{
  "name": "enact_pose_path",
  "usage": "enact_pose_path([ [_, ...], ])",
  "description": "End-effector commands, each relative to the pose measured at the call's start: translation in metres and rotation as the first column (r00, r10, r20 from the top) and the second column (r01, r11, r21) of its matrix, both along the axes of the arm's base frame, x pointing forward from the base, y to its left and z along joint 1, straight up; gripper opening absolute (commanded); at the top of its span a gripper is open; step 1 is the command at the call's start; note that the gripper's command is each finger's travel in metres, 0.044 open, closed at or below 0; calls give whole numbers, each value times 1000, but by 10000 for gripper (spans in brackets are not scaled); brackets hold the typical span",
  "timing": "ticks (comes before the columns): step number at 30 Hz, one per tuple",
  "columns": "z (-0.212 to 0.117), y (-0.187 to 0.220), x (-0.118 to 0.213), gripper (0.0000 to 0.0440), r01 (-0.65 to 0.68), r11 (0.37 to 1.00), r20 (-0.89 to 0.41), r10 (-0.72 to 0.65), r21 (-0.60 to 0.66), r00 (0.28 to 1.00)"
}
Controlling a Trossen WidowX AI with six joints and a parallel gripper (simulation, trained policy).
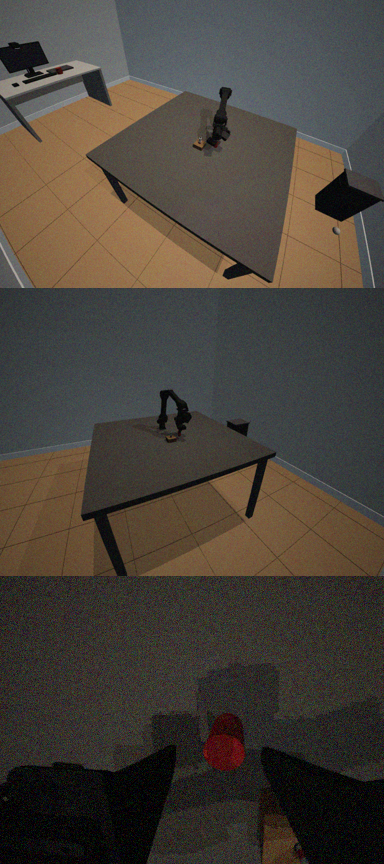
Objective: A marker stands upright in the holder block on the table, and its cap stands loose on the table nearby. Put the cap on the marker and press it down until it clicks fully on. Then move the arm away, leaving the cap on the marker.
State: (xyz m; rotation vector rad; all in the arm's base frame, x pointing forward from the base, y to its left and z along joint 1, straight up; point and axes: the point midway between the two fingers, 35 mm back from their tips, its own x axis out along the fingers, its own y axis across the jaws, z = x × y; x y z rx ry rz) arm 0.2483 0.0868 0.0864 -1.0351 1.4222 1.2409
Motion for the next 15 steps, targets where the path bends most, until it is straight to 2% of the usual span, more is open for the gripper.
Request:
enact_pose_path([
  [1,-10,0,-2,286,-25,1000,-9,25,-4,1000],
  [11,-25,0,-3,252,-84,996,5,84,-11,996],
  [13,-27,0,-4,232,-94,996,10,94,-12,996],
  [15,-26,0,-3,188,-101,995,21,102,-16,995],
])
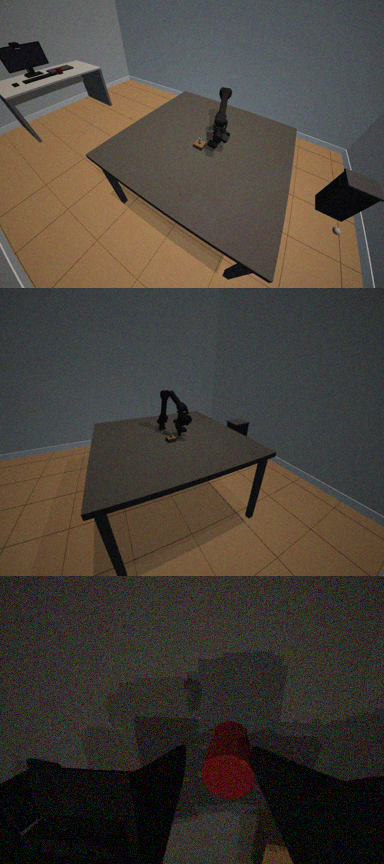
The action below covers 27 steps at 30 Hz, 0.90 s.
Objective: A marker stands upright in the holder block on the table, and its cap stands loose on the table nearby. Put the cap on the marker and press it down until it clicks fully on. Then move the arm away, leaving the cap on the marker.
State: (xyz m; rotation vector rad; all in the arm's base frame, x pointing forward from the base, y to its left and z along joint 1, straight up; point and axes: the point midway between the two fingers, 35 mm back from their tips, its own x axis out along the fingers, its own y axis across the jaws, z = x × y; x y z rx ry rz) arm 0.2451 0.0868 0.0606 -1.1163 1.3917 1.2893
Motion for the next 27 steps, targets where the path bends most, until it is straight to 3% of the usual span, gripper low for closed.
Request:
enact_pose_path([
  [1,1,0,1,162,-20,1000,20,20,-5,1000],
  [5,8,0,0,58,-29,1000,38,29,-3,999],
  [27,78,-19,41,67,23,999,207,-33,47,978],
])
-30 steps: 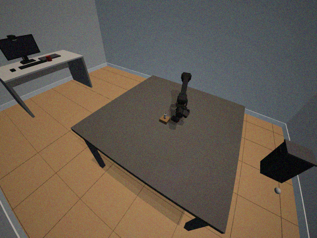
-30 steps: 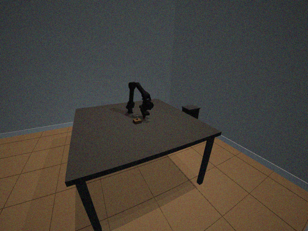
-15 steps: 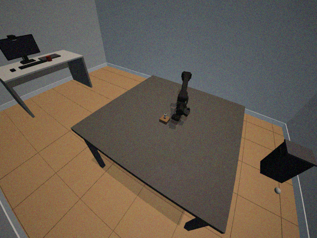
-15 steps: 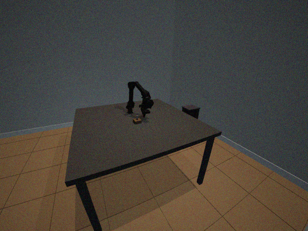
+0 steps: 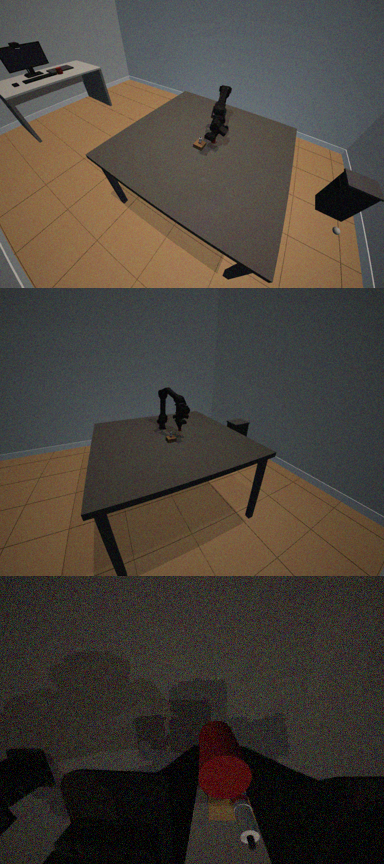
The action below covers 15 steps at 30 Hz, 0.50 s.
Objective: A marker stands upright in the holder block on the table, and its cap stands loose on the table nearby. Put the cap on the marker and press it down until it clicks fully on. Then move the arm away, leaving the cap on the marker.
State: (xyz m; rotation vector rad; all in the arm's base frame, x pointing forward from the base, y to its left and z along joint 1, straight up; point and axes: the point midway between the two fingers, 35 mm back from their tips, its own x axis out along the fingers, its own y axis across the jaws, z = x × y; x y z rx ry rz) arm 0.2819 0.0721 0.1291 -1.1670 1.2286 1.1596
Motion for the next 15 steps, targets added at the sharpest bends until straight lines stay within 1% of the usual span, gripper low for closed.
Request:
enact_pose_path([
  [1,13,-6,6,66,15,1000,21,-16,9,1000],
  [7,27,-19,15,63,51,999,30,-51,10,998],
  [15,36,-45,24,54,115,993,27,-115,-1,993],
])
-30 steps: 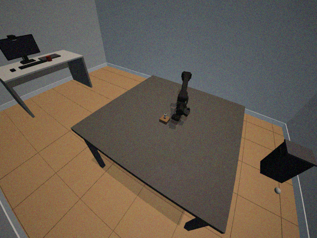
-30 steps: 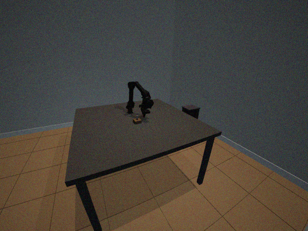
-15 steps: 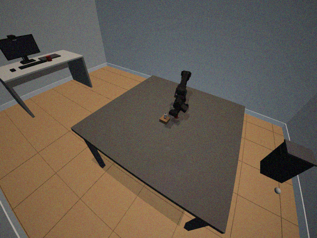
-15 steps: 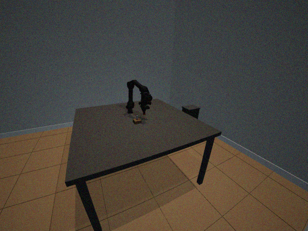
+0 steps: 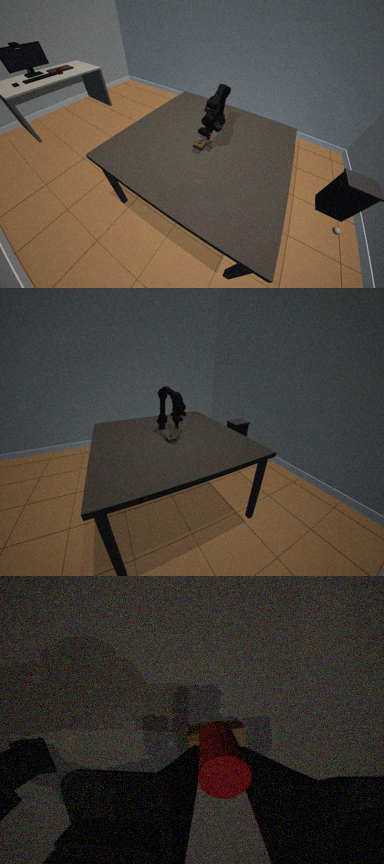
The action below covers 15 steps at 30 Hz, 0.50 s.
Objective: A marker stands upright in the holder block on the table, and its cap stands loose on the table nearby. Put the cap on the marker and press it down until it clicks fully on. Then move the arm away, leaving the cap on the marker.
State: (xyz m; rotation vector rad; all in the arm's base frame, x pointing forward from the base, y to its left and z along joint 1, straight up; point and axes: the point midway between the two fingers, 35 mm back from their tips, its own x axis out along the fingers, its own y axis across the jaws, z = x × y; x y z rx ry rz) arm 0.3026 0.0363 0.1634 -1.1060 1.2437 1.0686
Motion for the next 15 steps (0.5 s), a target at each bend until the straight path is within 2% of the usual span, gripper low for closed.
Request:
enact_pose_path([
  [1,2,-13,4,53,27,1000,-6,-27,-8,1000],
  [15,8,-56,8,32,131,991,-39,-132,-10,991],
])
